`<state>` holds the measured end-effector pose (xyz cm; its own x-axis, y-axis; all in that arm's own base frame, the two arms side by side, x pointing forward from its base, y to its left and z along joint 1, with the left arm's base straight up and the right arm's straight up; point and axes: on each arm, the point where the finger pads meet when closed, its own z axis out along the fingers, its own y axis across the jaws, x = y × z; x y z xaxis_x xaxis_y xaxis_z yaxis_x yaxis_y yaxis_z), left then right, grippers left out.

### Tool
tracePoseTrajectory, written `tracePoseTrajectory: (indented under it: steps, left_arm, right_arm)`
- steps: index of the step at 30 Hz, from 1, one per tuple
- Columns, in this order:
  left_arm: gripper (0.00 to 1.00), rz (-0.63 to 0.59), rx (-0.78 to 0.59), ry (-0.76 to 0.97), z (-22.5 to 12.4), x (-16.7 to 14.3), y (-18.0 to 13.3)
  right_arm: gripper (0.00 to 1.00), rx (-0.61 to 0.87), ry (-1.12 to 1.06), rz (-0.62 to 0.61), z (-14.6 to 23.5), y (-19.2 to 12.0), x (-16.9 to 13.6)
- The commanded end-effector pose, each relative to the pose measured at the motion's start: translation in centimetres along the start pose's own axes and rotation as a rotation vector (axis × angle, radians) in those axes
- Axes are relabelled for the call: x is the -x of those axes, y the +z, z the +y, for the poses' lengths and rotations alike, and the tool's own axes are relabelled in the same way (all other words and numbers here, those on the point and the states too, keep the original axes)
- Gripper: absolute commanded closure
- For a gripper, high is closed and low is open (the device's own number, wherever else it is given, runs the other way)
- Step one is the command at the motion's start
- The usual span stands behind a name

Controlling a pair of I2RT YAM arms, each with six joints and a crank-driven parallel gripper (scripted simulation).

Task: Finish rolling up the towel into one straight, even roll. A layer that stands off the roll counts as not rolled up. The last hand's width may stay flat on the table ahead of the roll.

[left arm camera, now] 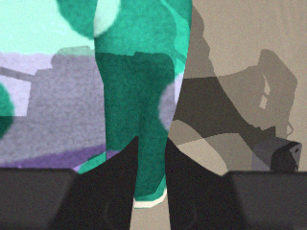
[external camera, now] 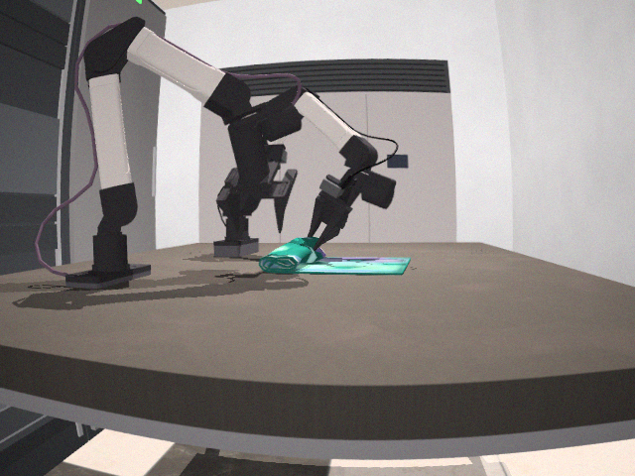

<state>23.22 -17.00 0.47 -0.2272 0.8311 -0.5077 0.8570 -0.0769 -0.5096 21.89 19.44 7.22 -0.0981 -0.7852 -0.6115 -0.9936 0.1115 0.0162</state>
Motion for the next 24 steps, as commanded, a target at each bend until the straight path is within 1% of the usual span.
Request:
tracePoseTrajectory:
  steps: [1, 4, 7, 13, 20, 24]
  left_arm:
    - [0.78, 0.030, -0.135, -0.091, -1.5, -1.2, 0.6]
    - [0.78, 0.034, -0.170, -0.119, -1.6, -1.2, 0.5]
    - [0.78, 0.036, -0.193, -0.137, -1.6, -1.1, 0.5]
    - [0.78, 0.037, -0.200, -0.144, -1.6, -1.2, 0.5]
    - [0.78, 0.037, -0.200, -0.144, -1.0, -1.7, 1.3]
    - [0.78, 0.037, -0.200, -0.144, -1.0, -1.7, 1.3]
  right_arm:
    - [0.04, -0.282, -0.074, -0.015, -2.1, 0.6, 0.8]
    - [0.03, -0.344, -0.112, -0.017, -1.8, 0.7, 1.0]
    - [0.02, -0.367, -0.126, -0.017, -1.8, 0.8, 1.0]
    - [0.02, -0.364, -0.129, -0.018, -1.8, 0.8, 1.0]
    - [0.02, -0.285, -0.228, -0.039, -4.1, 0.1, 1.5]
    - [0.02, -0.282, -0.232, -0.040, -4.1, 0.4, 1.3]
